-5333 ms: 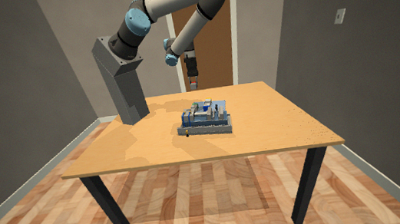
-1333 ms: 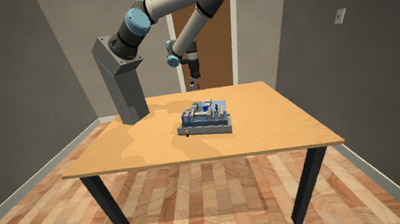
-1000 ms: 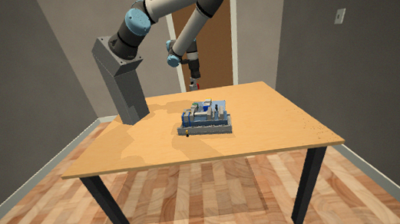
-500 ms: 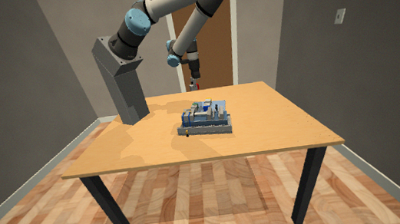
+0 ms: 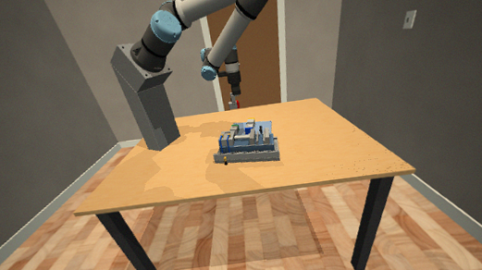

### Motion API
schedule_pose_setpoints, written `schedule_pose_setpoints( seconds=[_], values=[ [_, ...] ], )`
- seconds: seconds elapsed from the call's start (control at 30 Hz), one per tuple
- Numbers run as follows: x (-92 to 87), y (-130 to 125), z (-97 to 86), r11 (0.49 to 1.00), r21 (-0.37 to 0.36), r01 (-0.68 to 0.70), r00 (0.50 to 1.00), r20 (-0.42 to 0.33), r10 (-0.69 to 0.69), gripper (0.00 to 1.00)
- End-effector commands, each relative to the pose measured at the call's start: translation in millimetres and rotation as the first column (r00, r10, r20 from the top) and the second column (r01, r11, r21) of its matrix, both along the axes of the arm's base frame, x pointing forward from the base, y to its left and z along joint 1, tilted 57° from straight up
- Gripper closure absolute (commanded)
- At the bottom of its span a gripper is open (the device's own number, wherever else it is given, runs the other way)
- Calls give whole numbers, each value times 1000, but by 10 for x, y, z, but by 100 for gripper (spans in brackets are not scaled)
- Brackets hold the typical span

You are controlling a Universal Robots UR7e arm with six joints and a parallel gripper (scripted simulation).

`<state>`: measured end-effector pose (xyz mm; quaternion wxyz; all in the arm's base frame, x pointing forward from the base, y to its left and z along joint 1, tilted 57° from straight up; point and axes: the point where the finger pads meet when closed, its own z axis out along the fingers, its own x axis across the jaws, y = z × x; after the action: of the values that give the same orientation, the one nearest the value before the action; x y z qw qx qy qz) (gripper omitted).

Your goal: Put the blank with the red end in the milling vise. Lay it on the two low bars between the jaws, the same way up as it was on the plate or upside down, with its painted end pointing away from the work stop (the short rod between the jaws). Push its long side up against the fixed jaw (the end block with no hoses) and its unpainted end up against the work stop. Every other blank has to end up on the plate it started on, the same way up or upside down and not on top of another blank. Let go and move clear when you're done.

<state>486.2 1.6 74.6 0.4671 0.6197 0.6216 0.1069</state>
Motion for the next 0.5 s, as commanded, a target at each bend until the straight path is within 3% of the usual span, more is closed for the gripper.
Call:
schedule_pose_setpoints(
  seconds=[0.0, 0.17, 0.47],
  values=[
    [0, 3, 4, 1000, 5, 4, 1000, 4, -4, 100],
    [0, 3, 3, 979, 170, 115, 987, 93, -132, 100],
    [0, 3, 3, 979, 170, 115, 987, 93, -132, 100]
  ],
)
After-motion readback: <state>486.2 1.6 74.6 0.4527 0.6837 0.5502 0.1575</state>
